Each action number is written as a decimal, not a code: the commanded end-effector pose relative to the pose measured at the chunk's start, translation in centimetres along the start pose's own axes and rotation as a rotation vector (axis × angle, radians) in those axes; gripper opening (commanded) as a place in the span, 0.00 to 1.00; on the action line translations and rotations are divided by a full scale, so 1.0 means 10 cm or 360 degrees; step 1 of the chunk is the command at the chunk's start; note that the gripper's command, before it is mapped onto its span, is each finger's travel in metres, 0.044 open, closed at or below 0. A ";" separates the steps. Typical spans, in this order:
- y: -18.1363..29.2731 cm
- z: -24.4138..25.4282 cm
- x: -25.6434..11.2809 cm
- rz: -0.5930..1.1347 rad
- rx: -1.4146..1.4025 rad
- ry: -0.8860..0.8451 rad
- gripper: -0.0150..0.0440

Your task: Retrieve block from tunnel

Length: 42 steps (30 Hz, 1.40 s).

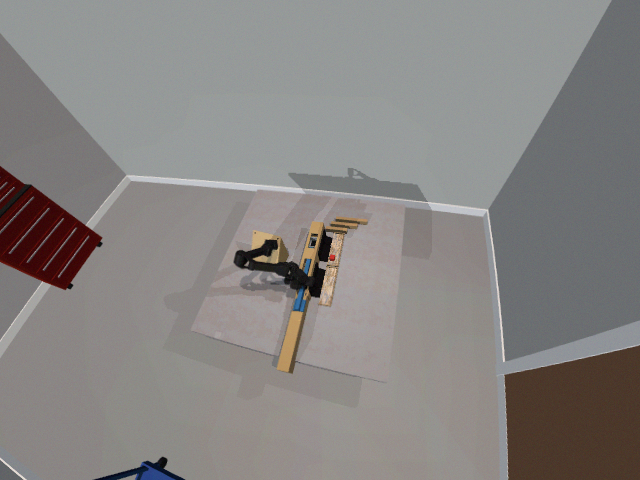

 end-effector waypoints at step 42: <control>-0.60 0.03 -0.22 0.0063 -0.0037 -0.0019 1.00</control>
Point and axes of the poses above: the point midway between the two fingers, 35 mm back from their tips, its own x axis out along the fingers, its own z axis across the jaws, y = z × x, the point moved 10 cm from there along -x, back along the fingers, and after that the axes turned 3 degrees about -x, right-handed, at the moved point
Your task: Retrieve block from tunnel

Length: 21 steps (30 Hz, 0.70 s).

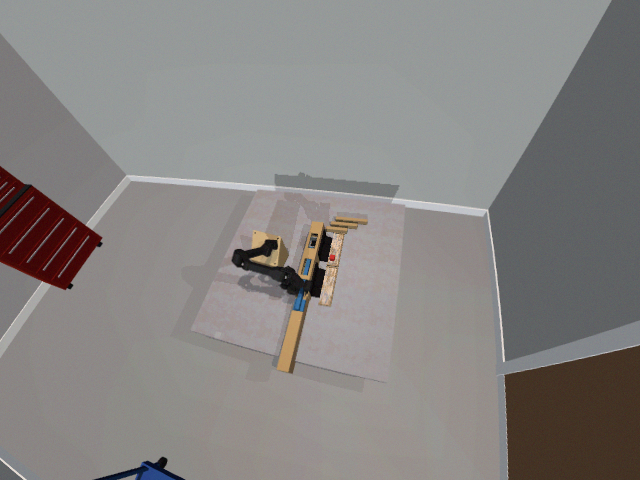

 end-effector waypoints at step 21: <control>0.00 -0.04 0.29 0.0002 -0.0009 -0.0011 1.00</control>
Point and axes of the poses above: the point midway between the two fingers, 35 mm back from their tips, its own x axis out along the fingers, its own z axis across the jaws, y = z × x, the point moved 10 cm from there along -x, back along the fingers, and after that the axes turned 3 degrees about -x, right-handed, at the moved point
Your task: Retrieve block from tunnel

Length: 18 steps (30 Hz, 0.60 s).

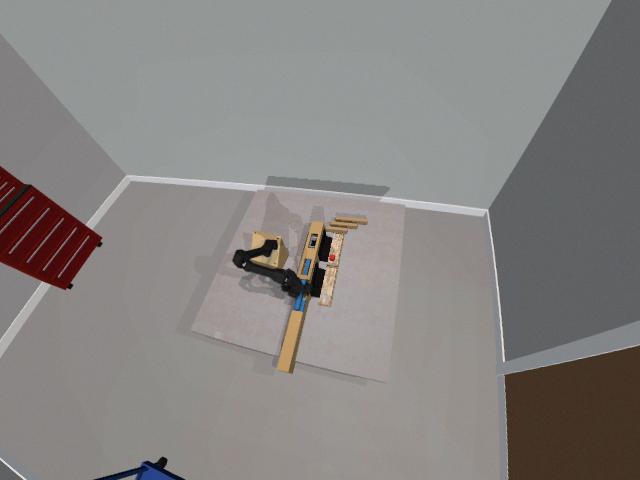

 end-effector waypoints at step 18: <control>0.02 -0.02 0.08 -0.0002 0.0000 0.0000 0.42</control>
Point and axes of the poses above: the point midway between the two fingers, 35 mm back from their tips, its own x axis out along the fingers, its own z axis across the jaws, y = z × x, the point moved 10 cm from there along -x, back along the fingers, and after that the axes turned 3 degrees about -x, right-handed, at the moved point
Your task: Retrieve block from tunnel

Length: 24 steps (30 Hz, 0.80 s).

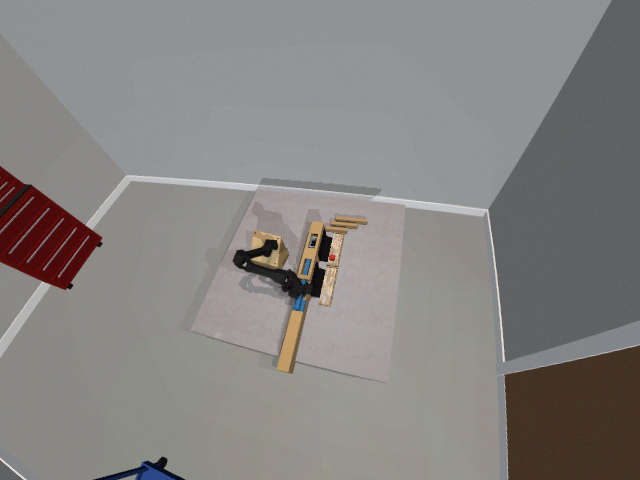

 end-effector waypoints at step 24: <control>0.53 0.03 -0.05 0.0009 -0.0007 -0.0002 0.25</control>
Point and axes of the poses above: the point midway between the two fingers, 35 mm back from their tips, its own x axis out along the fingers, its own z axis across the jaws, y = z × x, the point moved 10 cm from there along -x, back along the fingers, and after that the axes turned 3 degrees about -x, right-handed, at the moved point
